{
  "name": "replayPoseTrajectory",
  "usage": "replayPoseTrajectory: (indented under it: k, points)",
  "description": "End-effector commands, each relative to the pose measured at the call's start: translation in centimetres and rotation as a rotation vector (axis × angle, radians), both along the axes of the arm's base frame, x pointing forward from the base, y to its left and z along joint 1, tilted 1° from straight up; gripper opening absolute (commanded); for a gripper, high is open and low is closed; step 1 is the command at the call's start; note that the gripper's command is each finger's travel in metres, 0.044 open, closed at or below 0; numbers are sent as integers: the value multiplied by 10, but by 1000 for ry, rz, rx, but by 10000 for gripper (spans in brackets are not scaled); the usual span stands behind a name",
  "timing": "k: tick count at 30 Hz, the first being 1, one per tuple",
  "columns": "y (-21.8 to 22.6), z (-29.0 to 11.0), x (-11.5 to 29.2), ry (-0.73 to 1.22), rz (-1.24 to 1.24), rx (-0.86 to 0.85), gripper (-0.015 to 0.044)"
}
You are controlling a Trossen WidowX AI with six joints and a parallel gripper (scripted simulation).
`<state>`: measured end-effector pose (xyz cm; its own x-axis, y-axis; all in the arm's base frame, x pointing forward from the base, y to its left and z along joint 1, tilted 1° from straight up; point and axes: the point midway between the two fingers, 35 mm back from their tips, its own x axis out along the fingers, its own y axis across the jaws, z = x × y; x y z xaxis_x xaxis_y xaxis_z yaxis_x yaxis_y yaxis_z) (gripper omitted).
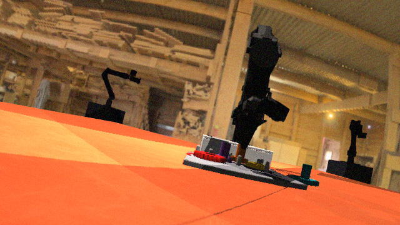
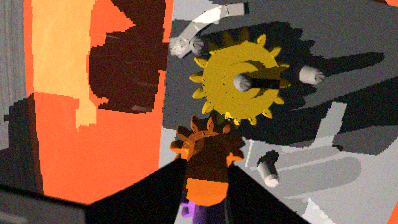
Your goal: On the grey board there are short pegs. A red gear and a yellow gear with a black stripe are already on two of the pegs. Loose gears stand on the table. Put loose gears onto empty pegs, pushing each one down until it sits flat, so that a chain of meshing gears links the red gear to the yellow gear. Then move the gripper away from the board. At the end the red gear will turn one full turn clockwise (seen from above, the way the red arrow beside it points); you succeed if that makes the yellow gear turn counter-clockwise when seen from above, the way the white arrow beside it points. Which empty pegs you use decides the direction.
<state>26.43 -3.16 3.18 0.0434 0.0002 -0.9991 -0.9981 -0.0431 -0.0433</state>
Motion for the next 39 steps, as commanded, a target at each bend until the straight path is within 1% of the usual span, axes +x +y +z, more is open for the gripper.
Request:
replayPoseTrajectory:
  k: [1,7,22,29,39]
  points:
    - [1,-2,-1,3,4,3,0]
    - [0,-2,-2,3,111,-2,0]
    - [1,-3,-1,3,485,-17,0]
    - [0,-4,-2,3,411,-14,0]
    - [-1,-4,0,3,149,-4,0]
